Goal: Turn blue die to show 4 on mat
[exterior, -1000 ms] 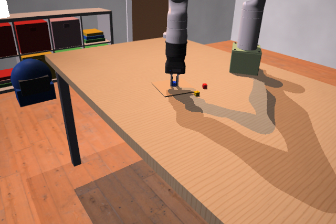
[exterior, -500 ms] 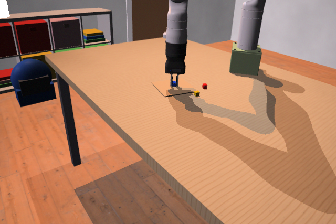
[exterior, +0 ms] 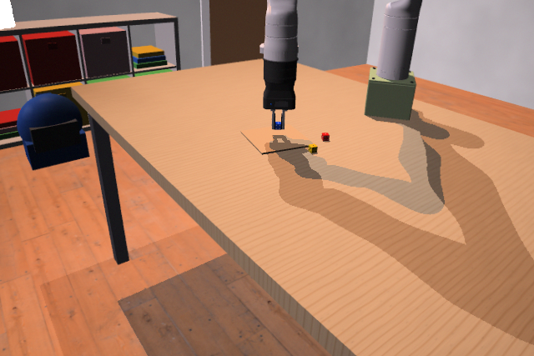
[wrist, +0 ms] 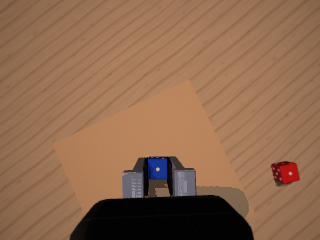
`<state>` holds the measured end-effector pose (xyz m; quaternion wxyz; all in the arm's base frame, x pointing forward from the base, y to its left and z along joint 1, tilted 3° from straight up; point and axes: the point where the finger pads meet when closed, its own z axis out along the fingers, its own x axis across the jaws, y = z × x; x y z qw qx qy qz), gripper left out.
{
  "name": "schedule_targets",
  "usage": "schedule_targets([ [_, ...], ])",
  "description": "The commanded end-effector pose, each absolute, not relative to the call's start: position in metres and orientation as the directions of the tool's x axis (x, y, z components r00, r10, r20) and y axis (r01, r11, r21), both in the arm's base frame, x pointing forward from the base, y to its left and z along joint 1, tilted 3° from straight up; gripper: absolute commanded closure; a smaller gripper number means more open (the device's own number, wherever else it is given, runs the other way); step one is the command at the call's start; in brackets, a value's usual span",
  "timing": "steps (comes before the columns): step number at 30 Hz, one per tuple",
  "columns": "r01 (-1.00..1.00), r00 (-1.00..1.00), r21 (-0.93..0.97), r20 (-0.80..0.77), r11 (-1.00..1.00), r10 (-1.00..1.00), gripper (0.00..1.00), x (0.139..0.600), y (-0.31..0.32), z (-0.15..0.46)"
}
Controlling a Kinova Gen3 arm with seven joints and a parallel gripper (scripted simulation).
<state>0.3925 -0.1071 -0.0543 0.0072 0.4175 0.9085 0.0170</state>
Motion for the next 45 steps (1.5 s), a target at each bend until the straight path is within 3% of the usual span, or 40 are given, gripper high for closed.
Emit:
schedule_targets([
  [1,0.752,-0.658,0.051,-0.013,0.657,0.753,0.66,0.399,-0.104,-0.033],
  [15,0.752,-0.658,0.051,-0.013,0.657,0.753,0.66,0.396,-0.106,0.028],
  [45,0.698,-0.714,0.061,-0.015,0.713,0.7,0.66,0.405,-0.097,0.023],
])
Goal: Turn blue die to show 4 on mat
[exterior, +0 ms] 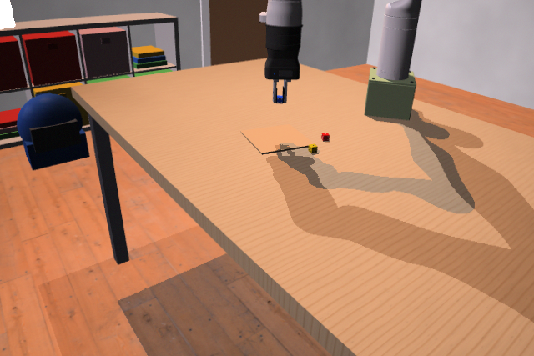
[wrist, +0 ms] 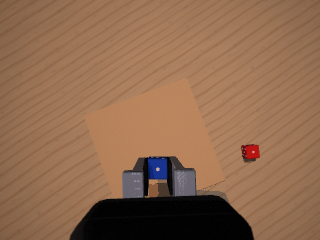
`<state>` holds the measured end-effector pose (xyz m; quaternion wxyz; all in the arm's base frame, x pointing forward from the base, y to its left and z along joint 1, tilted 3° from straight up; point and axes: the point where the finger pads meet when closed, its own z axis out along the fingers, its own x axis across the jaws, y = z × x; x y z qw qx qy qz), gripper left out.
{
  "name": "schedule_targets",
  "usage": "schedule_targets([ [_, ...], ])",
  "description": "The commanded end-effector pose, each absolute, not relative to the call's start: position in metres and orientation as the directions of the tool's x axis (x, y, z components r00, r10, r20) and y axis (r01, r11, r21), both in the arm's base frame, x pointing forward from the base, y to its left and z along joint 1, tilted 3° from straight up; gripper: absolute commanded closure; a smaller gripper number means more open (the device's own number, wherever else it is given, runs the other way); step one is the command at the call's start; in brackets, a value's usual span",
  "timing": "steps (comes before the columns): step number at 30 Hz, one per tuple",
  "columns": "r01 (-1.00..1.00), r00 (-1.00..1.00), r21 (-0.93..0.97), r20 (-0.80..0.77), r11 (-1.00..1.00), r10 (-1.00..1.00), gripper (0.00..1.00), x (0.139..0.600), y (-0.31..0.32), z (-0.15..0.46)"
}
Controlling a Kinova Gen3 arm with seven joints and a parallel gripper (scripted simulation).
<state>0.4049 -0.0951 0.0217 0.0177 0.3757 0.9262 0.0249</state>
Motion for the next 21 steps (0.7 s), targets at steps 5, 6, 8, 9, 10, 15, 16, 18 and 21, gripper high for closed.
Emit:
schedule_targets([
  [5,0.696,-0.714,0.092,-0.012,0.712,0.7,0.66,0.4045,-0.0966,0.0218],
  [6,0.695,-0.714,0.101,-0.011,0.711,0.7,0.66,0.4044,-0.0965,0.0217],
  [8,0.694,-0.714,0.122,-0.011,0.71,0.7,0.66,0.4043,-0.0965,0.0216],
  [9,0.692,-0.714,0.134,-0.011,0.709,0.7,0.66,0.4042,-0.0966,0.0217],
  [10,0.691,-0.714,0.146,-0.012,0.708,0.7,0.66,0.4042,-0.0968,0.0219],
  [15,0.681,-0.714,0.217,-0.013,0.699,0.7,0.66,0.4037,-0.0975,0.022],
  [16,0.681,-0.714,0.217,-0.013,0.699,0.7,0.66,0.4037,-0.0975,0.022],
  [18,0.678,-0.714,0.233,-0.012,0.697,0.7,0.66,0.4036,-0.0975,0.0217],
  [21,0.669,-0.714,0.282,-0.013,0.688,0.7,0.66,0.4036,-0.0981,0.0221],
])
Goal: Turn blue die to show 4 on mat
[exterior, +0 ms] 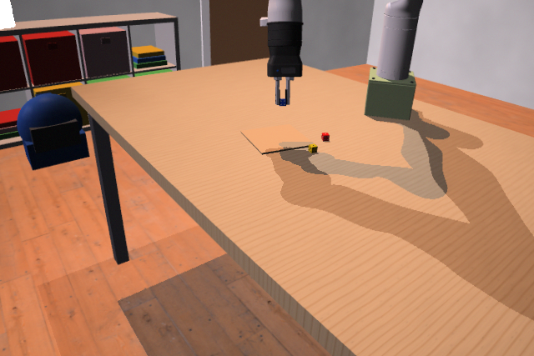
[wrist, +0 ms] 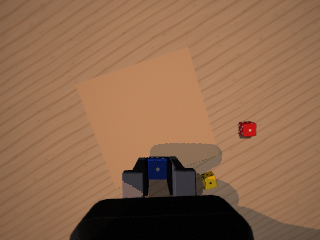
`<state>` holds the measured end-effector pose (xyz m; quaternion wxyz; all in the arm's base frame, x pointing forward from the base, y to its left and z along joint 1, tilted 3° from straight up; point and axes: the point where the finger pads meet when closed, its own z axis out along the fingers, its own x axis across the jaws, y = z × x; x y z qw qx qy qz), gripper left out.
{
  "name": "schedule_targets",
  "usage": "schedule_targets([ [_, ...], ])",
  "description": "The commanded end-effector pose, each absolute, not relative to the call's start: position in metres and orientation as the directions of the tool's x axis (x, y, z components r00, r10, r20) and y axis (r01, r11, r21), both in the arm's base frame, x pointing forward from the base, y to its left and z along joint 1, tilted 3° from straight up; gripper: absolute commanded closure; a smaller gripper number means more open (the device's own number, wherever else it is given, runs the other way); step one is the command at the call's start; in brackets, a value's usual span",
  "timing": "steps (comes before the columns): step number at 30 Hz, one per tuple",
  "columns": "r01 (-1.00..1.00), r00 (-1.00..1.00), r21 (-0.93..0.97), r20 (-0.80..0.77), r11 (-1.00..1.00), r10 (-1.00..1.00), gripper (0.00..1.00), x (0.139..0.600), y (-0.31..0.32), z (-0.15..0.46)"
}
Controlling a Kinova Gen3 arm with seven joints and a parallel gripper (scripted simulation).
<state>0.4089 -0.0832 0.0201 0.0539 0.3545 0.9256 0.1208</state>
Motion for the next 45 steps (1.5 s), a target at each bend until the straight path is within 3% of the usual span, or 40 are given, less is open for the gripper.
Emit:
schedule_targets([
  [1,0.665,-0.714,0.299,-0.015,0.684,0.7,0.66,0.4038,-0.0985,0.0227],
  [28,0.448,-0.714,0.758,-0.017,0.475,0.7,0.66,0.3978,-0.1044,0.0193],
  [45,0.289,-0.71,0.902,-0.024,0.322,0.704,0.66,0.3959,-0.1077,0.0204],
])
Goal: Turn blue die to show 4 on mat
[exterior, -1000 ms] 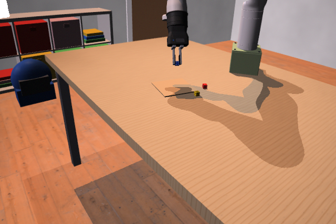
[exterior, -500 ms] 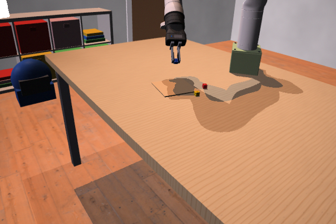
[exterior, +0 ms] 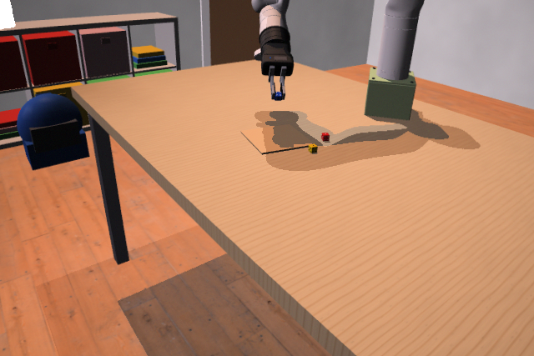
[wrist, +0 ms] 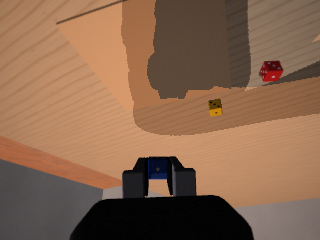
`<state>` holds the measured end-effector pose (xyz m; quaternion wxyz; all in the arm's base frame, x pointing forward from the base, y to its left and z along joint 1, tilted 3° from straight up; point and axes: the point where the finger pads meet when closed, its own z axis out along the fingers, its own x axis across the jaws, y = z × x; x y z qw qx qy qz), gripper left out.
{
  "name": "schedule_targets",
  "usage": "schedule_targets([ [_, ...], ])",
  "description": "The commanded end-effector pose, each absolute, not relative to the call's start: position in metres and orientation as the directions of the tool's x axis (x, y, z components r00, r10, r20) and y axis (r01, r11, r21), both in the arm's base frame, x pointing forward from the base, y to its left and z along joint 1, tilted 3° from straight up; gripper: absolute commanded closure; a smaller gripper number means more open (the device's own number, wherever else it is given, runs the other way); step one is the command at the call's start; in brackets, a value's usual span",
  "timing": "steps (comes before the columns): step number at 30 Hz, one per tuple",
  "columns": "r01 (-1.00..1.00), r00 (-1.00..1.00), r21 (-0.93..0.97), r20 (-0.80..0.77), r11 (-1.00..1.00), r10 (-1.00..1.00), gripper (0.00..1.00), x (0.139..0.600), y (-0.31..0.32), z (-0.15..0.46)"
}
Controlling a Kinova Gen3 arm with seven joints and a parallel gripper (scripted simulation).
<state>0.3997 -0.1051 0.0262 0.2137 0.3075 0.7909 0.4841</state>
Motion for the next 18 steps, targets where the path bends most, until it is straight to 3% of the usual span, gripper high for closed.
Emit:
schedule_targets([
  [1,0.289,-0.71,0.902,-0.024,0.322,0.704,0.66,0.3959,-0.1077,0.0204],
  [18,0.286,-0.714,0.905,-0.017,0.314,0.7,0.66,0.3961,-0.1077,0.013],
])
